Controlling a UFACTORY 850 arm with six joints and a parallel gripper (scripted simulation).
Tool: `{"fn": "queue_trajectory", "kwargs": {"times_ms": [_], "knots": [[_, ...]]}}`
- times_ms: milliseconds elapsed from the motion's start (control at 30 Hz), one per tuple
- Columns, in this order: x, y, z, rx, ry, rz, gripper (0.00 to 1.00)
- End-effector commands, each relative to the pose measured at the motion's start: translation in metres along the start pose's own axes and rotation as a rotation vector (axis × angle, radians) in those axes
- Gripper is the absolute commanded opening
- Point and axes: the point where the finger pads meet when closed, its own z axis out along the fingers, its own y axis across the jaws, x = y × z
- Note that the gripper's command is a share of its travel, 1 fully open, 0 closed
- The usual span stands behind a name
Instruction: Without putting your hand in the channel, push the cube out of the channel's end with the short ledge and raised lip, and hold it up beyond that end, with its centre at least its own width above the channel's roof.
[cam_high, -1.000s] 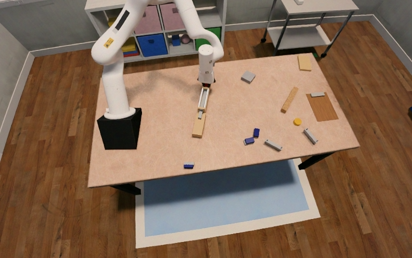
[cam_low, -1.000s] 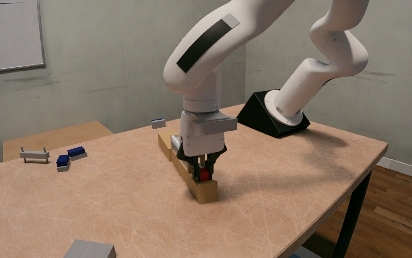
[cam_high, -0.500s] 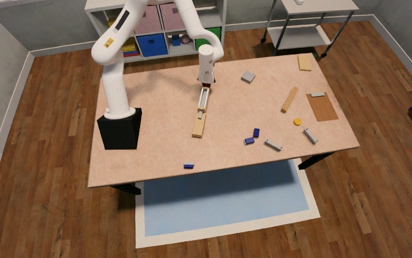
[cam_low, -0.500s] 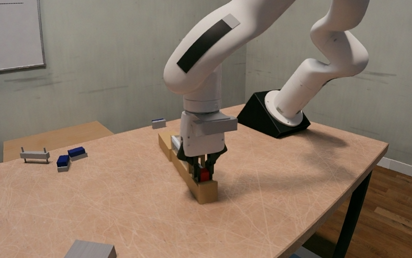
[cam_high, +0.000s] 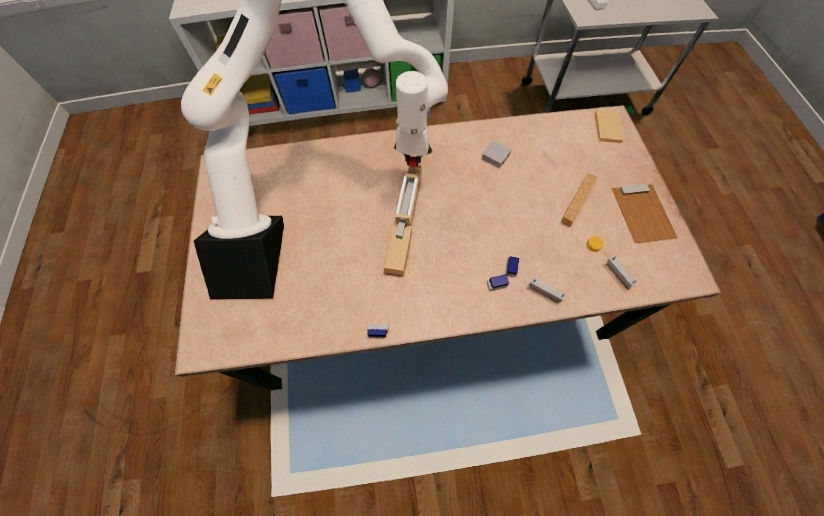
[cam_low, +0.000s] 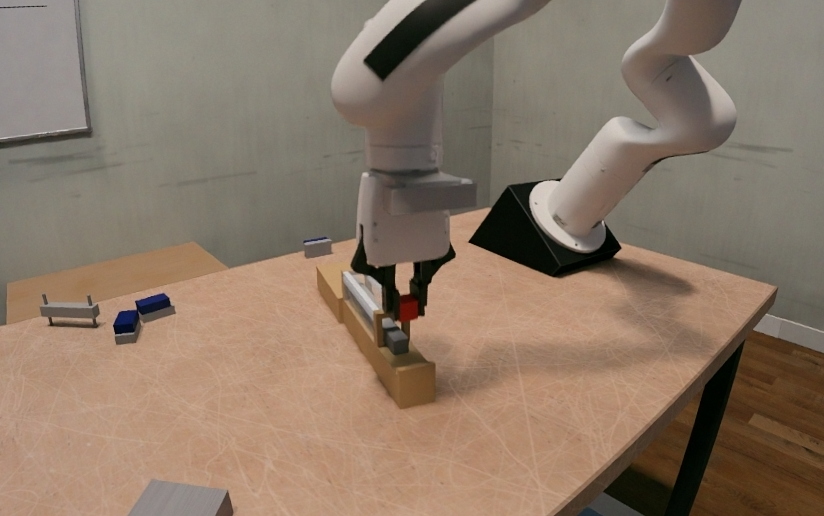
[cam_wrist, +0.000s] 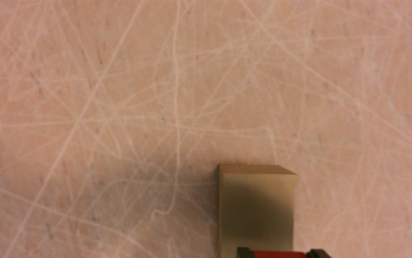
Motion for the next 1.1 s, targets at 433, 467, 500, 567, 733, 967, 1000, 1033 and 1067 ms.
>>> {"fn": "queue_trajectory", "kwargs": {"times_ms": [433, 467, 500, 567, 733, 967, 1000, 1033, 1067], "knots": [[0.0003, -0.0003, -0.0223, 0.002, 0.000, 0.000, 0.00], [0.0003, -0.0003, -0.0223, 0.002, 0.000, 0.000, 0.00], [0.0003, -0.0003, -0.0223, 0.002, 0.000, 0.000, 0.00], [0.0003, -0.0003, -0.0223, 0.002, 0.000, 0.000, 0.00], [0.0003, -0.0003, -0.0223, 0.002, 0.000, 0.000, 0.00], [0.0003, -0.0003, -0.0223, 0.002, 0.000, 0.000, 0.00], [0.0003, -0.0003, -0.0223, 0.002, 0.000, 0.000, 0.00], [0.0003, -0.0003, -0.0223, 0.002, 0.000, 0.000, 0.00], [0.0003, -0.0003, -0.0223, 0.002, 0.000, 0.000, 0.00]]}}
